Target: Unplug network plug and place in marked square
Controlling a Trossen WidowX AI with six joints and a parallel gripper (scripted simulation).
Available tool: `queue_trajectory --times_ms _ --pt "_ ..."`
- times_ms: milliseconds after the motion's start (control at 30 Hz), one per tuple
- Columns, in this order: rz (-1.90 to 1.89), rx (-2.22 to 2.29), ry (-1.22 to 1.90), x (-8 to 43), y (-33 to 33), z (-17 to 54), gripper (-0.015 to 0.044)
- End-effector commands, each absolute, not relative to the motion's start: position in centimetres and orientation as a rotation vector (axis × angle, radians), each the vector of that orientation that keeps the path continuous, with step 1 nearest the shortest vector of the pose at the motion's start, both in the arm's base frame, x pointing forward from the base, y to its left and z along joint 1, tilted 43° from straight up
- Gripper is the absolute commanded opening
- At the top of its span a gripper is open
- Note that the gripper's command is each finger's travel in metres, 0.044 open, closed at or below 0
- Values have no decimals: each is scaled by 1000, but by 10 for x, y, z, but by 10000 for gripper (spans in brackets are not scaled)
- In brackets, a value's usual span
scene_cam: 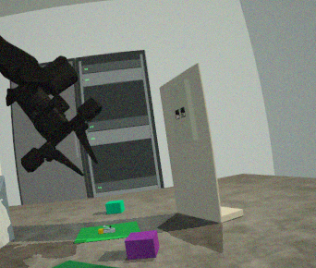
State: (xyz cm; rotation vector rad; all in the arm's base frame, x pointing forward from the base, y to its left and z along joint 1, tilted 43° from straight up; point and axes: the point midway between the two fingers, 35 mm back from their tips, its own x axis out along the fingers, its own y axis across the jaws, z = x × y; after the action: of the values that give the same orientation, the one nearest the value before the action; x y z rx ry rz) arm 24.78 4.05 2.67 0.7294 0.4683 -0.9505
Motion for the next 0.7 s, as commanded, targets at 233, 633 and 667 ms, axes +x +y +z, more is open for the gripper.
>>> queue_trajectory --times_ms 233,633,667 --pt "-945 739 467 255 65 49 156" --pt "-942 742 464 256 89 77 156" --pt "-942 742 463 256 91 79 156"
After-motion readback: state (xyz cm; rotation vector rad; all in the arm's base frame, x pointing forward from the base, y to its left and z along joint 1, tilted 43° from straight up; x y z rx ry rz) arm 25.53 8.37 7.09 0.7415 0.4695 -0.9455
